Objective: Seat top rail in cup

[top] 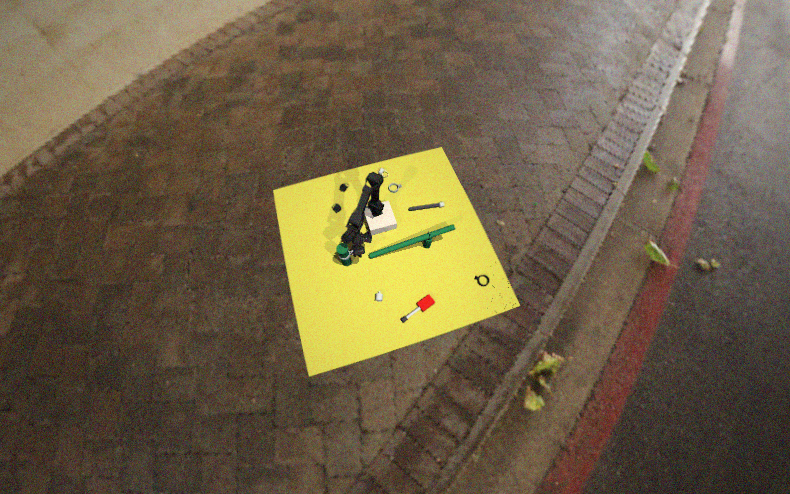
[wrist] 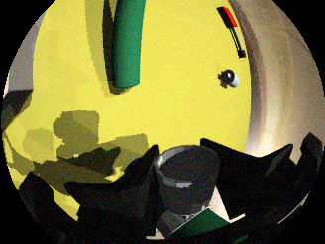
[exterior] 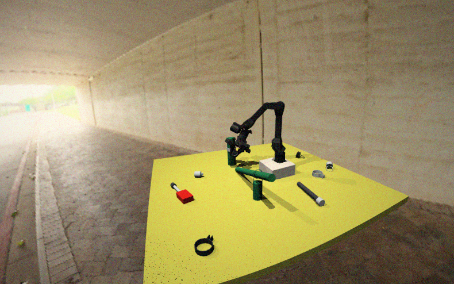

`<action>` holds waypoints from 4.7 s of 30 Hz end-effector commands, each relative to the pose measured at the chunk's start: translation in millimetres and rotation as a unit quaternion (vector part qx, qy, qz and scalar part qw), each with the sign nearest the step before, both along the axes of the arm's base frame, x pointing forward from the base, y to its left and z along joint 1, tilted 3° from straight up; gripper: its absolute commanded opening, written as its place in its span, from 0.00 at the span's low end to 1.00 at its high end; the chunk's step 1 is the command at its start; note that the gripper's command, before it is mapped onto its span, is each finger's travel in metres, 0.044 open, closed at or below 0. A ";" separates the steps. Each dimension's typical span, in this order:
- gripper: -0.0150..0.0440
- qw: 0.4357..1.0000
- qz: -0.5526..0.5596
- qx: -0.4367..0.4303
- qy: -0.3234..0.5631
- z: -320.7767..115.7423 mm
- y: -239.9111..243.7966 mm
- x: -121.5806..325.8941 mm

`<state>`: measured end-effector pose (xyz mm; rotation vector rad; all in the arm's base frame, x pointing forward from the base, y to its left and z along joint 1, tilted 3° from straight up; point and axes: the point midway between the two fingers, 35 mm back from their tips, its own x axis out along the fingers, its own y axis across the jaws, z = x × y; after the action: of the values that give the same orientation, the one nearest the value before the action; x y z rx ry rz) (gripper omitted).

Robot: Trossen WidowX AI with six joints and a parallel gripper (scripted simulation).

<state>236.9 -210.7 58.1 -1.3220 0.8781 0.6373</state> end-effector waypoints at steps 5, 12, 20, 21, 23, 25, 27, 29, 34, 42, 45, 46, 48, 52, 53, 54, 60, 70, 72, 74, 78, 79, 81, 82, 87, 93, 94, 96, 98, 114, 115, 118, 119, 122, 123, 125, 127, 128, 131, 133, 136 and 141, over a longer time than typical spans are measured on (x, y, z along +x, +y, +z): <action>0.57 1.000 0.000 0.000 0.000 0.0 0.0 0.0; 0.88 1.000 -0.002 0.000 0.001 7.7 6.7 2.0; 1.00 1.000 -0.006 0.002 0.001 33.3 31.0 5.7; 1.00 1.000 -0.007 0.002 0.001 36.4 34.2 5.9; 1.00 1.000 -0.008 0.002 0.001 40.5 38.5 5.9; 1.00 1.000 -0.008 0.002 0.001 41.0 39.0 5.9; 1.00 1.000 -0.009 0.007 0.000 36.9 37.2 6.7; 1.00 0.998 -0.049 0.033 -0.002 43.1 44.5 9.8; 1.00 0.970 -0.204 0.133 -0.012 66.9 73.5 18.2; 1.00 0.854 -0.436 0.281 -0.035 104.4 121.4 18.6; 1.00 0.804 -0.499 0.322 -0.043 116.5 136.9 15.0; 1.00 0.791 -0.512 0.331 -0.045 118.9 139.9 14.1; 1.00 0.766 -0.538 0.349 -0.049 123.8 145.9 12.0; 1.00 0.711 -0.587 0.383 -0.055 132.3 156.6 7.5; 1.00 0.704 -0.593 0.387 -0.056 133.0 157.5 7.0; 1.00 0.702 -0.594 0.388 -0.056 133.2 157.7 7.0; 1.00 0.702 -0.594 0.388 -0.056 133.2 157.7 7.0; 1.00 0.702 -0.594 0.388 -0.056 133.2 157.7 7.0; 1.00 0.708 -0.590 0.384 -0.053 132.4 157.9 7.3; 1.00 0.737 -0.569 0.363 -0.038 128.5 159.2 9.1; 1.00 0.839 -0.466 0.280 0.028 112.2 165.0 15.6; 1.00 0.865 -0.430 0.255 0.050 107.1 166.9 17.4; 1.00 0.909 -0.350 0.206 0.094 96.8 170.9 20.5; 1.00 0.927 -0.308 0.183 0.116 91.6 172.9 21.8; 1.00 0.969 -0.073 0.081 0.223 65.4 183.9 26.7; 1.00 0.966 0.002 0.056 0.251 57.8 187.1 27.5; 1.00 0.966 0.002 0.056 0.251 57.8 187.1 27.5; 1.00 0.966 0.002 0.056 0.251 57.8 187.1 27.5; 1.00 0.966 0.002 0.056 0.251 57.8 187.1 27.5; 1.00 0.966 0.002 0.056 0.251 22.7 188.0 29.7; 1.00 0.966 0.002 0.056 0.251 22.7 188.0 29.7; 1.00 0.966 0.002 0.056 0.251 22.7 188.0 29.7; 1.00 0.966 0.002 0.056 0.251 21.5 188.0 29.8; 1.00 0.966 0.002 0.056 0.251 12.1 188.2 30.5; 1.00 0.966 0.002 0.056 0.251 8.8 188.3 30.6; 1.00 0.966 0.002 0.056 0.251 7.6 188.3 30.7; 1.00 0.966 0.002 0.056 0.251 7.6 188.3 30.7; 1.00 0.966 0.002 0.056 0.251 7.4 188.3 30.7; 1.00 0.966 0.002 0.056 0.251 5.0 188.4 31.1; 1.00 0.966 0.002 0.056 0.251 2.2 188.4 31.6; 1.00 0.966 0.002 0.056 0.251 -2.6 188.5 32.3; 1.00 0.966 0.002 0.056 0.251 -10.9 188.6 33.2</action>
<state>272.8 -22.1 57.3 -1.0785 1.2123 1.0239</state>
